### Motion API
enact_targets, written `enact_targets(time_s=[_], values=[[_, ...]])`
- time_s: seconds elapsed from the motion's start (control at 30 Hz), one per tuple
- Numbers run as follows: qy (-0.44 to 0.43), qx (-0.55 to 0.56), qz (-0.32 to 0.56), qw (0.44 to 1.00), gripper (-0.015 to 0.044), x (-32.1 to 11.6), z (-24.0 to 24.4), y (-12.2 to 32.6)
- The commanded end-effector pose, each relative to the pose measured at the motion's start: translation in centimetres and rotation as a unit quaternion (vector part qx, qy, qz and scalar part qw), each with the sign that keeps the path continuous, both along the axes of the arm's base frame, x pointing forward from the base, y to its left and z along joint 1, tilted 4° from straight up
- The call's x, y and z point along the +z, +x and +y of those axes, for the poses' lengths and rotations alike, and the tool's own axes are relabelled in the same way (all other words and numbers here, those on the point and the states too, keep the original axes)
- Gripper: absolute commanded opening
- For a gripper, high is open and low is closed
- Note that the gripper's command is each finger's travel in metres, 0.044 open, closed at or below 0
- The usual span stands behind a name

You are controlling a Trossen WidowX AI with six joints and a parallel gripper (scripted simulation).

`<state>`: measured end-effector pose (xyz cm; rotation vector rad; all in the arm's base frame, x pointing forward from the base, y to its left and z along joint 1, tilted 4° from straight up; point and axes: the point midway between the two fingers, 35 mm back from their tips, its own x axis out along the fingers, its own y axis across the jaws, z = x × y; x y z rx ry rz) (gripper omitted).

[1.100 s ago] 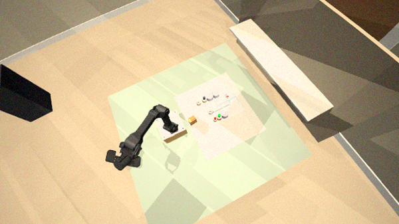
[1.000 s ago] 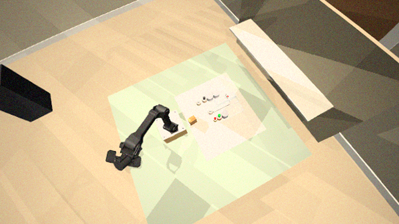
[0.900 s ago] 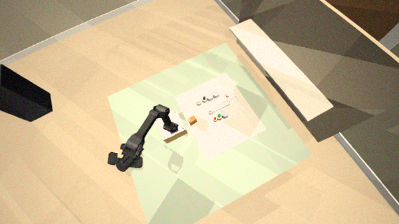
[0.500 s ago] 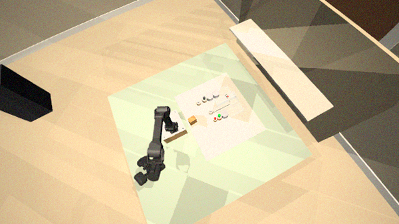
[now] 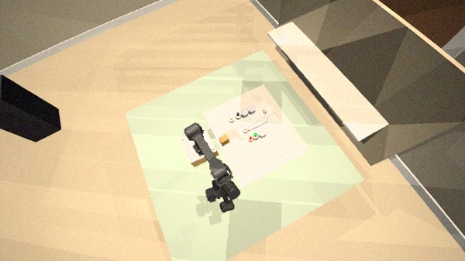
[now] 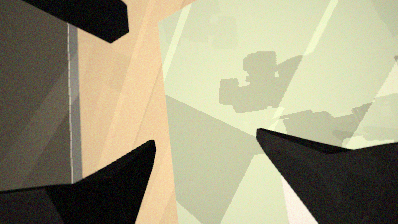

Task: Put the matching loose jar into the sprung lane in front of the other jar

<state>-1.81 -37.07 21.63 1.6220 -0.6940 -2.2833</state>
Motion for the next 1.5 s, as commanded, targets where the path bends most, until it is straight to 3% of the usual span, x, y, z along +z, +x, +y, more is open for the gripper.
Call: enact_targets(time_s=[0.0,0.2,0.43,0.73,1.07,1.4,1.47], values=[[0.044,0.149,0.015,0.988,0.044,-2.0,0.6,7.1],[0.086,0.344,0.043,0.934,0.044,-4.0,3.5,16.2],[0.118,0.529,0.077,0.837,0.044,-6.5,10.3,24.9],[0.151,0.721,0.123,0.665,0.044,-9.0,20.0,31.1],[0.154,0.905,0.2,0.342,0.044,-12.6,35.4,34.8],[0.126,0.958,0.259,-0.016,0.044,-15.8,50.4,31.5],[0.121,0.955,0.264,-0.057,0.044,-16.1,52.0,30.7]])
